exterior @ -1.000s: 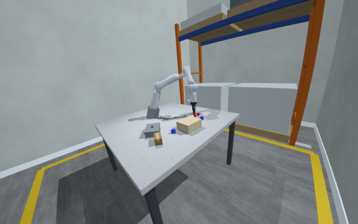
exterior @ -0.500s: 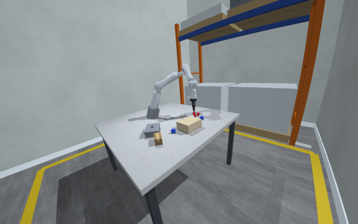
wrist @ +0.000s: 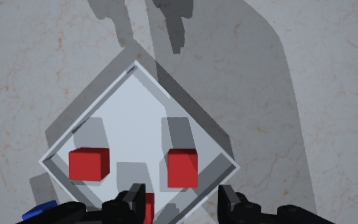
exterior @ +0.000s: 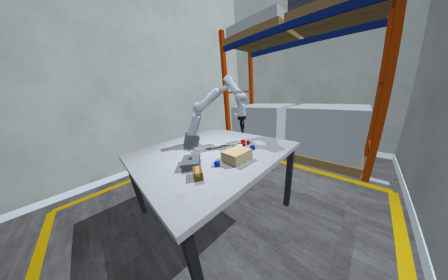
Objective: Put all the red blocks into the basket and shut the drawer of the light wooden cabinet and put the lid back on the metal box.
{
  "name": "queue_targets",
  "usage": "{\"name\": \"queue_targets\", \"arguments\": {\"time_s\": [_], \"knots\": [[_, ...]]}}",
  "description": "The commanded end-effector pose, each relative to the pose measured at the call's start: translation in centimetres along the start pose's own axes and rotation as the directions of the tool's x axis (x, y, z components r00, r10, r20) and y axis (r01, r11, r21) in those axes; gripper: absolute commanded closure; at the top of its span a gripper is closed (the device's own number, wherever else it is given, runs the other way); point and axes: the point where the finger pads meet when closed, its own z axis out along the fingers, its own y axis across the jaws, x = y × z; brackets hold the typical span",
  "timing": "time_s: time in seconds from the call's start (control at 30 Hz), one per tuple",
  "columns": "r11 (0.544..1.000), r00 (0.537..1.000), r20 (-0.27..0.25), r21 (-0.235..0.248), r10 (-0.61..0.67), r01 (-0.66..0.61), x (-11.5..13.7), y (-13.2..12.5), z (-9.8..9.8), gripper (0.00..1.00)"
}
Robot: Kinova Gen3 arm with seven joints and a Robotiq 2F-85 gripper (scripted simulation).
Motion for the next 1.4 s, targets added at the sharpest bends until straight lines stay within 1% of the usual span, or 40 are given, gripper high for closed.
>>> {"name": "queue_targets", "arguments": {"time_s": [0.0,0.23,0.47,1.1,1.37], "knots": [[1.0,1.0,0.0,0.0,0.0,0.0,0.0,0.0,-0.6,0.47],[1.0,1.0,0.0,0.0,0.0,0.0,0.0,0.0,-3.0,0.47],[1.0,1.0,0.0,0.0,0.0,0.0,0.0,0.0,-4.2,0.47],[1.0,1.0,-0.001,0.001,-0.008,0.008,0.0,-0.3,-4.4,0.47],[0.998,0.998,-0.006,0.006,-0.055,0.055,0.5,-2.1,-4.3,0.47]]}}
